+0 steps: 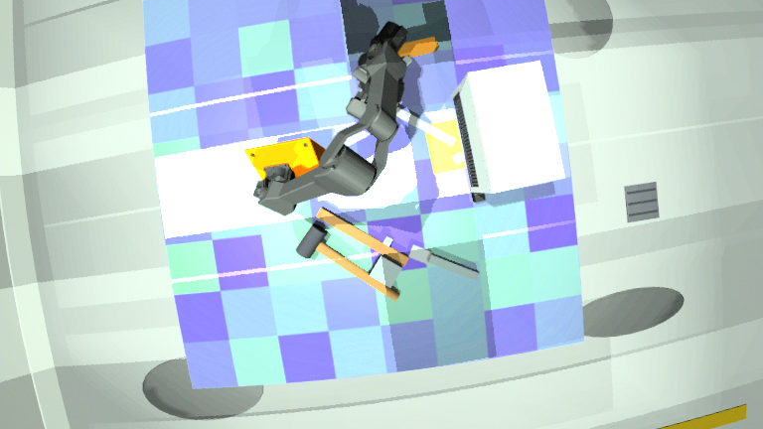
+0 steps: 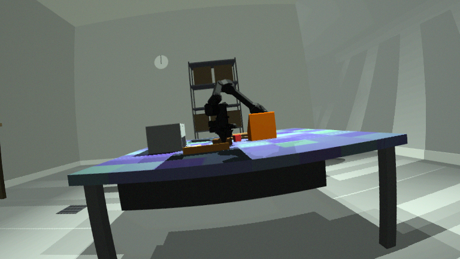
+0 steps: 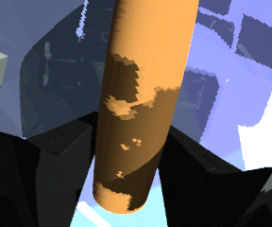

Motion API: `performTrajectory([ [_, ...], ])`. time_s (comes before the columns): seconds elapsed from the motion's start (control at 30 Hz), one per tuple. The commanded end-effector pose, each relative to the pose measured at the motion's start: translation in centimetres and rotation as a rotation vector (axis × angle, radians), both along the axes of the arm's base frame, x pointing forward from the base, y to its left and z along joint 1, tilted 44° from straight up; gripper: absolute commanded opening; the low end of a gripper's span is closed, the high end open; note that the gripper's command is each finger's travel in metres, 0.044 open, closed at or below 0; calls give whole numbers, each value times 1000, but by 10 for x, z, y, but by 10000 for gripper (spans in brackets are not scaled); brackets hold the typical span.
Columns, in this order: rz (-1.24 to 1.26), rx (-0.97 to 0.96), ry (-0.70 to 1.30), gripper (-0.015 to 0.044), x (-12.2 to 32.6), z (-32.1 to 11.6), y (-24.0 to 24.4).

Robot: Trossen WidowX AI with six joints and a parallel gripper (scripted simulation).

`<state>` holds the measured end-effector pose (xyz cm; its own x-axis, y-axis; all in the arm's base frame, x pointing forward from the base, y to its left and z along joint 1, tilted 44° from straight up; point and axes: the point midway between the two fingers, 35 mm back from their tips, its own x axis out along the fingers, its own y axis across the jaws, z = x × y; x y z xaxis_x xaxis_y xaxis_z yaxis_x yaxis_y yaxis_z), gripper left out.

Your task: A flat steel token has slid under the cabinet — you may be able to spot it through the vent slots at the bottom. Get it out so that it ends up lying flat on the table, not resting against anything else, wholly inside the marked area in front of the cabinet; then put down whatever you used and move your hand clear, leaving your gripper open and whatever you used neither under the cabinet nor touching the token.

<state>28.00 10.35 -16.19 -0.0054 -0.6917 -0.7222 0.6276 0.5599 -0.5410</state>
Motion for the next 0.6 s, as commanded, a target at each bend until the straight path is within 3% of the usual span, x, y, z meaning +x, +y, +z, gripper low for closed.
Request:
performTrajectory([
  [0.0, 16, 7, -19, 0, 2, 8, 10],
  [0.57, 13, 7, -21, 0, -2, 18, 3],
])
